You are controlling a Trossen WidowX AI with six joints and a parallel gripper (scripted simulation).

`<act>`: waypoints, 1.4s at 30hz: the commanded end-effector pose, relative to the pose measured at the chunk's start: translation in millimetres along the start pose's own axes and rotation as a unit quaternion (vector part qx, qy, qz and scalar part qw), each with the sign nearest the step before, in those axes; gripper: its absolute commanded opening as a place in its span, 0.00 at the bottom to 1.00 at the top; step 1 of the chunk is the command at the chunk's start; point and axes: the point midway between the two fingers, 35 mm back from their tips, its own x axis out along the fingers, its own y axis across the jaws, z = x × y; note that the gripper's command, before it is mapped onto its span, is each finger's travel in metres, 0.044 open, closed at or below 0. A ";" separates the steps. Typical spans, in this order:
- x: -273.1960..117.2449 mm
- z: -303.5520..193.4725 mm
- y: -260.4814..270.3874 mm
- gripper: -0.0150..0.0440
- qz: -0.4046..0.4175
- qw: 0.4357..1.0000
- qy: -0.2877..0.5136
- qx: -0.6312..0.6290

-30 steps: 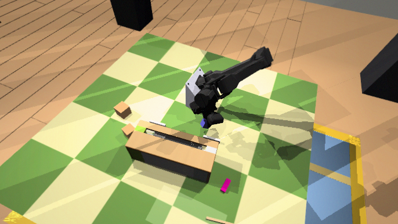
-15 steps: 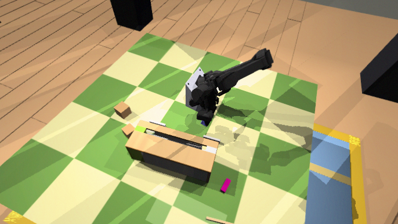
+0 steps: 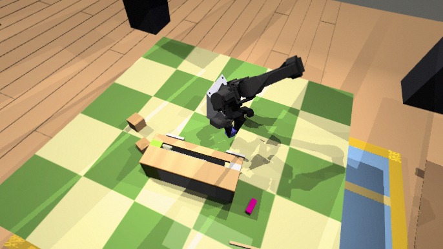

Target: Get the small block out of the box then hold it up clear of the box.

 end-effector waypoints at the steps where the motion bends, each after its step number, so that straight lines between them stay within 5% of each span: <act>1: -4.0 -2.8 0.5 0.25 0.002 0.996 0.012 0.091; 10: -11.3 -5.9 1.2 0.25 0.001 0.964 0.030 0.264; 42: -11.5 -5.9 1.3 0.25 0.001 0.963 0.030 0.267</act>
